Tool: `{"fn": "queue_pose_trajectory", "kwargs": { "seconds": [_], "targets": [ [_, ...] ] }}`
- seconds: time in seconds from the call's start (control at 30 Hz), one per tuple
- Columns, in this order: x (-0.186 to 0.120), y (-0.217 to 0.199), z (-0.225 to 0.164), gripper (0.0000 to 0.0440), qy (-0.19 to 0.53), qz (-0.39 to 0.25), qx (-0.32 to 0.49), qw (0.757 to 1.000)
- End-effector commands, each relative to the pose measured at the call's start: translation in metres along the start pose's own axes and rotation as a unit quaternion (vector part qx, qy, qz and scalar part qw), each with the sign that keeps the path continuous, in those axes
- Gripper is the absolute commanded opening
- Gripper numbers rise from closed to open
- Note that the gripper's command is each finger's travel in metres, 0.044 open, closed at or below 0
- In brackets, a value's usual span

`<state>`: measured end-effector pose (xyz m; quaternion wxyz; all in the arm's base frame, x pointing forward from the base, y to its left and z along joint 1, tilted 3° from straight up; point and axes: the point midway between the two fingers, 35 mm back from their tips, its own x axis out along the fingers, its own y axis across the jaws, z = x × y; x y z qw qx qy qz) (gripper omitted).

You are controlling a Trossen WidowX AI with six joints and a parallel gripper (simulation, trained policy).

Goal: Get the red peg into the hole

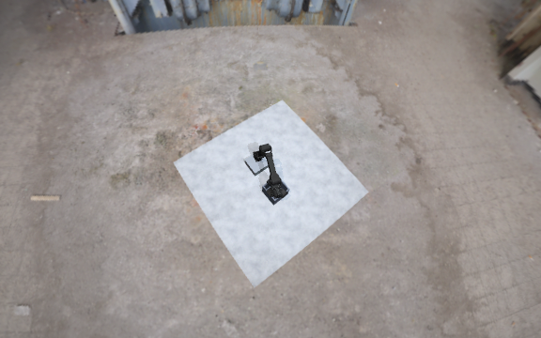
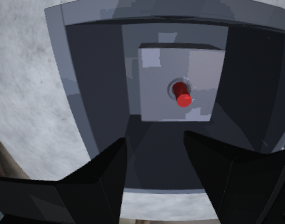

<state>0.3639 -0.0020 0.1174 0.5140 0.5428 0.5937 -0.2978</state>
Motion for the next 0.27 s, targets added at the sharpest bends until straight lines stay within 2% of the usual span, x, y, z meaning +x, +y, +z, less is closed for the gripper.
{"fn": "queue_pose_trajectory", "kwargs": {
  "seconds": [0.0,0.17,0.23],
  "targets": [
    [-0.007,0.005,0.000,0.0220,0.010,0.011,-0.003,1.000],
    [-0.017,0.011,0.001,0.0233,0.023,0.025,-0.003,0.999],
    [-0.021,0.014,0.002,0.0224,0.027,0.030,-0.004,0.999]
  ]
}}
